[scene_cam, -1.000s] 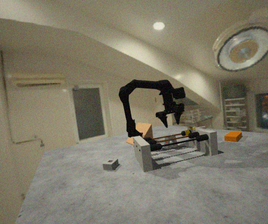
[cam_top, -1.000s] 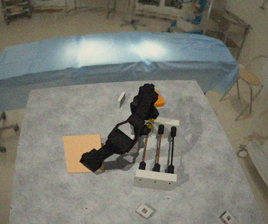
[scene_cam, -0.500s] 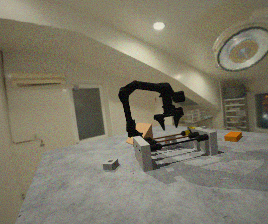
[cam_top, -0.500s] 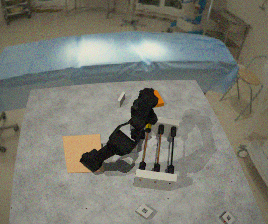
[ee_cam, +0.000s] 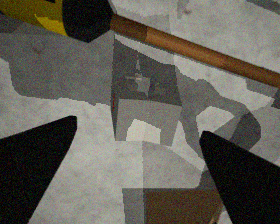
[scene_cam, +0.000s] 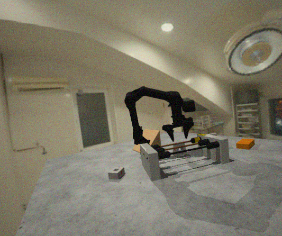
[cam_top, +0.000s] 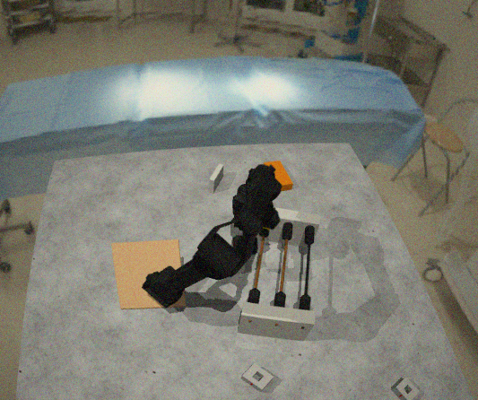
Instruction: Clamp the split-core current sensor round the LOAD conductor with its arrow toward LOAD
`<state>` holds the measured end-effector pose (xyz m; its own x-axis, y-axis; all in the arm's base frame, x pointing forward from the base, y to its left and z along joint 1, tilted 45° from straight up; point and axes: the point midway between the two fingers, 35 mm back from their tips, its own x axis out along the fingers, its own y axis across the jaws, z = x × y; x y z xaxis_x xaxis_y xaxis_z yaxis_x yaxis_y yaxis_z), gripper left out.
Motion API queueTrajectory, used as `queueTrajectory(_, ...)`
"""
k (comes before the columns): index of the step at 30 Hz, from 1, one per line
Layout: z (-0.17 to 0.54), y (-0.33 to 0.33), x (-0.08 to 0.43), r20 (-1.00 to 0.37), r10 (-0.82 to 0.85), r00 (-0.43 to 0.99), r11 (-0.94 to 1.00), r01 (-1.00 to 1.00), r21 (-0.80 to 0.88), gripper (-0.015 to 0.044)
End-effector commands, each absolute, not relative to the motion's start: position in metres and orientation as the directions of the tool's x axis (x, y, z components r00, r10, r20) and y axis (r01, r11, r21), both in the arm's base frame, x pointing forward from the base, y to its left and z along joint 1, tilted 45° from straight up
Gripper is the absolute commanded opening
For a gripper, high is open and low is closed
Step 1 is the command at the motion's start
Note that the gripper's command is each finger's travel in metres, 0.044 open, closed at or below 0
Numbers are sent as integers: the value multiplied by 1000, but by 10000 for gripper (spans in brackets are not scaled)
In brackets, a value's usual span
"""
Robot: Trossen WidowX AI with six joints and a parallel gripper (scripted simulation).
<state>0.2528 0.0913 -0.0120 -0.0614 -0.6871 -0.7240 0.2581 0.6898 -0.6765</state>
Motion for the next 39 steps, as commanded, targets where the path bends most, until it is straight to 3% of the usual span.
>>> queueTrajectory(1,-18,83,251,-718,-693,-65,685,251,-684,440)
queueTrajectory(16,-30,70,248,-717,-694,-65,684,251,-685,440)
queueTrajectory(22,-28,74,250,-722,-689,-63,688,258,-678,282)
queueTrajectory(34,-28,74,250,-722,-689,-63,688,258,-678,202)
queueTrajectory(39,-21,82,252,-722,-688,-63,688,257,-678,71)
